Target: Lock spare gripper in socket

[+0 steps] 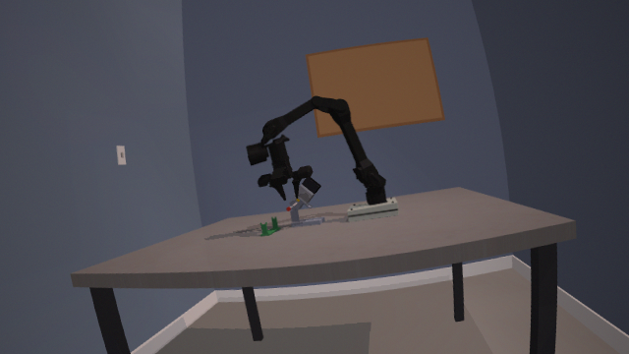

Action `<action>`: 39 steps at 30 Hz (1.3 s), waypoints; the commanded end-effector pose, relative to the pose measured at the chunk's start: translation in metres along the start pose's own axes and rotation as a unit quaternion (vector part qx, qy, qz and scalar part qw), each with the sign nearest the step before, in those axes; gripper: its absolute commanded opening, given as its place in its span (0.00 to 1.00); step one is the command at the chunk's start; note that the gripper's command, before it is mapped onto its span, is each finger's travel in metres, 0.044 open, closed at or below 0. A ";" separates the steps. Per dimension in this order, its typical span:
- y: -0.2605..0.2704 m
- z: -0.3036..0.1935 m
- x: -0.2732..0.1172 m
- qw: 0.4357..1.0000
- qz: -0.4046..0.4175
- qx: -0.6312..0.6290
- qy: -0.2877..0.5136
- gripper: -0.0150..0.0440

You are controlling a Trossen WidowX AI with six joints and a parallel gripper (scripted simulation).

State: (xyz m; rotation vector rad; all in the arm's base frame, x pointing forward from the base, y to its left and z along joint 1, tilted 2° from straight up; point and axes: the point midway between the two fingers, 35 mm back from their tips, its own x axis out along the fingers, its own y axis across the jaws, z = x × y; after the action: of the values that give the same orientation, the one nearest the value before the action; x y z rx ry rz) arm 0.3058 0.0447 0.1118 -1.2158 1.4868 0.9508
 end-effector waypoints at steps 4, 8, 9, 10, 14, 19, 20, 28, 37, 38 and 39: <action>0.000 0.006 -0.015 1.000 -0.001 0.000 0.000 0.59; 0.001 0.009 -0.024 1.000 -0.002 -0.001 0.000 0.59; 0.001 0.010 -0.027 1.000 -0.003 -0.002 0.000 0.59; 0.001 0.010 -0.029 1.000 -0.003 -0.002 0.000 0.59; 0.001 0.008 -0.026 1.000 -0.005 -0.003 0.000 0.73; 0.001 0.008 -0.026 1.000 -0.005 -0.003 0.000 0.95; 0.001 0.008 -0.026 1.000 -0.005 -0.003 0.000 0.99; 0.001 0.008 -0.026 1.000 -0.005 -0.003 0.000 1.00; 0.001 0.008 -0.026 1.000 -0.005 -0.003 0.000 1.00; 0.001 0.008 -0.026 1.000 -0.005 -0.003 0.000 1.00; 0.001 0.008 -0.026 1.000 -0.005 -0.003 0.000 1.00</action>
State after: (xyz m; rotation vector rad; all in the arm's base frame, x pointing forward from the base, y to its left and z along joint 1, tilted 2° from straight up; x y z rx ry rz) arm 0.3078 0.0585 0.1352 -1.2250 1.4789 0.9475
